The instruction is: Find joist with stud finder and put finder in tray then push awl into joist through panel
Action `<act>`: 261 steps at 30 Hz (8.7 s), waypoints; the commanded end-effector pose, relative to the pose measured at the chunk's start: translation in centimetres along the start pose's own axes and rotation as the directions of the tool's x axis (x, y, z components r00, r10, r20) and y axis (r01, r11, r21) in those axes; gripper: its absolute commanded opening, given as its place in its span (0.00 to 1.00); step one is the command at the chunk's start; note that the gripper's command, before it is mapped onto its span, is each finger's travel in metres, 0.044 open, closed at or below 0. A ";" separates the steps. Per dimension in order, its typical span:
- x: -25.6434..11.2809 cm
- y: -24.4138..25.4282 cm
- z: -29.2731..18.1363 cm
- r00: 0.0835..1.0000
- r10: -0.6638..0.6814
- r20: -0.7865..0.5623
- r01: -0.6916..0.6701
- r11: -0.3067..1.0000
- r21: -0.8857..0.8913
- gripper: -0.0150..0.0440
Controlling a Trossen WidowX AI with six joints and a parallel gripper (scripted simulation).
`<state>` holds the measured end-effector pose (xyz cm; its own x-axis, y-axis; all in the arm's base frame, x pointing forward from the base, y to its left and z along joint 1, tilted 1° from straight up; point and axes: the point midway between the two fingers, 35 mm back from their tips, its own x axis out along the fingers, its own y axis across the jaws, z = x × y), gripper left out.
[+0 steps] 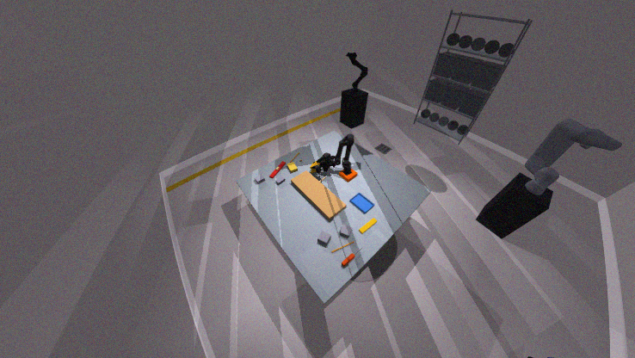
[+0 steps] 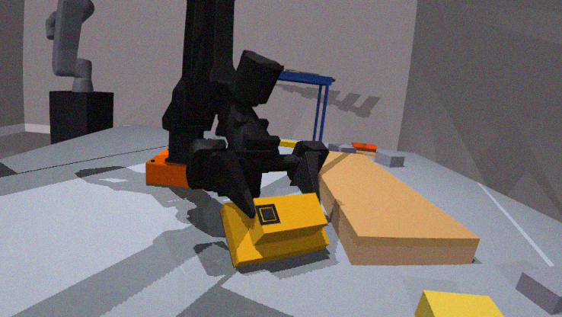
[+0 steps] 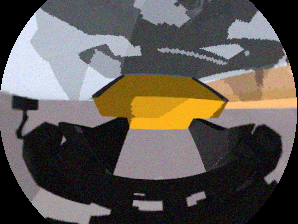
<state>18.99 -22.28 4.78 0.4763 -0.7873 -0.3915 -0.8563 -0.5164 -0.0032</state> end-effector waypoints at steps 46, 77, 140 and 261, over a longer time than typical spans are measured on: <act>-0.2 0.0 0.5 1.000 0.001 0.004 -0.001 1.000 0.000 0.90; -0.2 0.0 0.5 1.000 0.001 0.004 -0.001 1.000 0.000 0.90; -0.2 0.0 0.5 1.000 0.001 0.004 -0.001 1.000 0.000 0.90; -4.1 -0.4 -5.1 1.000 -0.008 0.000 0.008 1.000 -0.014 1.00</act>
<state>18.41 -20.54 8.10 0.4821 -0.7799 -0.3991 -0.8480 -0.5298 0.0109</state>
